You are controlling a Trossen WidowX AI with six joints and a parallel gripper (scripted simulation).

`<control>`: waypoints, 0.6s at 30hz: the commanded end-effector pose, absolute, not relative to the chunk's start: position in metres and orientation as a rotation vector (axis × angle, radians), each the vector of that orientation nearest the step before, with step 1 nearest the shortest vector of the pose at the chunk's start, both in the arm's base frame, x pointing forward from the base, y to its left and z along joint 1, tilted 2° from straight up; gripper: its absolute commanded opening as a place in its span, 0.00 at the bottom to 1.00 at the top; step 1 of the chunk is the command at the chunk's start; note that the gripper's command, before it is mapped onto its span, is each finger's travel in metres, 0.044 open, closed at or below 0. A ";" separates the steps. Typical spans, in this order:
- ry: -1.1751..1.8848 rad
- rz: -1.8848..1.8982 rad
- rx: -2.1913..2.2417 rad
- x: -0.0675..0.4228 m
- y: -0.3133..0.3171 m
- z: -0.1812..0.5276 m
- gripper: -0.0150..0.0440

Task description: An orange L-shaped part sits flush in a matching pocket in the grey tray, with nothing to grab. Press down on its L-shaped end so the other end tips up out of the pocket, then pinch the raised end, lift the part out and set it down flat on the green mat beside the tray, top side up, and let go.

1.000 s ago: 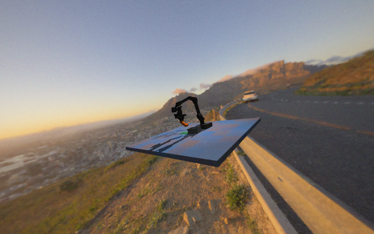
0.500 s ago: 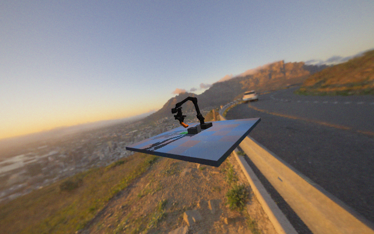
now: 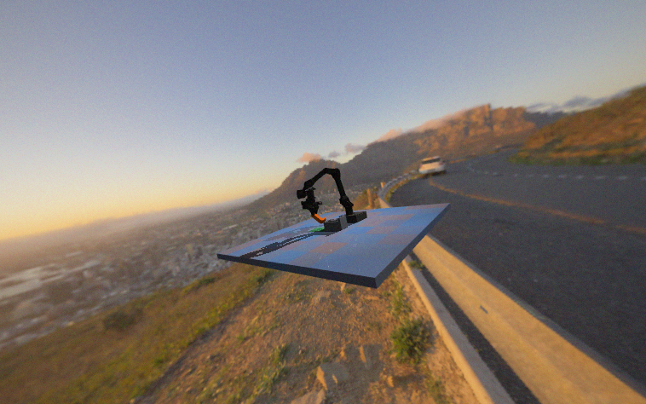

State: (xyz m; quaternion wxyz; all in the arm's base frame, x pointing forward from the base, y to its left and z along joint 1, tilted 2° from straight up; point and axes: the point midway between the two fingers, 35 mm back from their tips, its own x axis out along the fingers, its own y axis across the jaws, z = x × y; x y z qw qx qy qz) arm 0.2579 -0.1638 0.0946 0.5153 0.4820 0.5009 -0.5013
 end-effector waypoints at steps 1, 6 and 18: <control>1.213 -1.207 1.153 0.256 -0.164 0.085 0.25; 1.213 -1.207 1.153 0.256 -0.164 0.077 0.25; 1.213 -1.207 1.153 0.256 -0.164 0.058 0.25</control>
